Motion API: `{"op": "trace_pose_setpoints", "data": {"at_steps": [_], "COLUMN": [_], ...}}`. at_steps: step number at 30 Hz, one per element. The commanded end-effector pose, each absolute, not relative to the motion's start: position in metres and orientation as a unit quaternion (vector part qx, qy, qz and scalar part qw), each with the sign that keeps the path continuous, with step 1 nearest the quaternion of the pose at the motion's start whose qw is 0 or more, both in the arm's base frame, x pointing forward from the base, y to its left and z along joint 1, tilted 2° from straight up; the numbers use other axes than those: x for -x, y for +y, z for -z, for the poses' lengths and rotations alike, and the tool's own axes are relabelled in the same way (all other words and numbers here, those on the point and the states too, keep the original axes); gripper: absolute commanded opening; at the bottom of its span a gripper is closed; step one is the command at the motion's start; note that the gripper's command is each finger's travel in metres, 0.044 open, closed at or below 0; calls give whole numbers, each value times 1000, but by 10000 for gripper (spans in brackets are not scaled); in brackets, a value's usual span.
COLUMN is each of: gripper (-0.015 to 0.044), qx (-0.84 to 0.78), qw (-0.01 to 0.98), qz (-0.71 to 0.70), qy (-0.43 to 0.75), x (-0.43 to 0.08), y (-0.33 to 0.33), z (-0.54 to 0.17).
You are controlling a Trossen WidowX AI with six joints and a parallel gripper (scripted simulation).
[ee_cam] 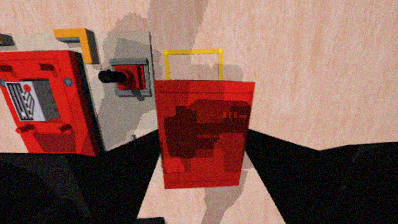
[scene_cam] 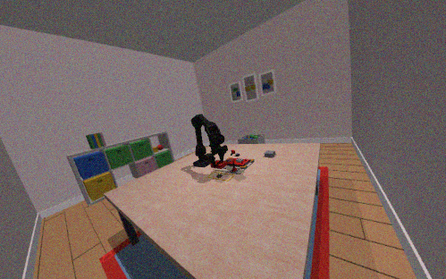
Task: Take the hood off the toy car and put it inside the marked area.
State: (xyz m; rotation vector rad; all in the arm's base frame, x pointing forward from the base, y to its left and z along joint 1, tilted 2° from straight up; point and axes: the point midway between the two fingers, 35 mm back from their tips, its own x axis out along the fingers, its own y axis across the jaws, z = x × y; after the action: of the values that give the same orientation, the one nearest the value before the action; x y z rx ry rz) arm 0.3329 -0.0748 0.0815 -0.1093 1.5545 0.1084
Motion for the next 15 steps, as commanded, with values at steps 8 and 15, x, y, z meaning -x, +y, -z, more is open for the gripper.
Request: {"op": "trace_pose_setpoints", "data": {"at_steps": [8, 15], "gripper": [0, 0], "qx": [50, 50], "qw": [707, 707], "qz": [-51, -51], "qy": [704, 704], "x": [-331, -331], "y": [-75, -75], "z": [-71, -67]}}
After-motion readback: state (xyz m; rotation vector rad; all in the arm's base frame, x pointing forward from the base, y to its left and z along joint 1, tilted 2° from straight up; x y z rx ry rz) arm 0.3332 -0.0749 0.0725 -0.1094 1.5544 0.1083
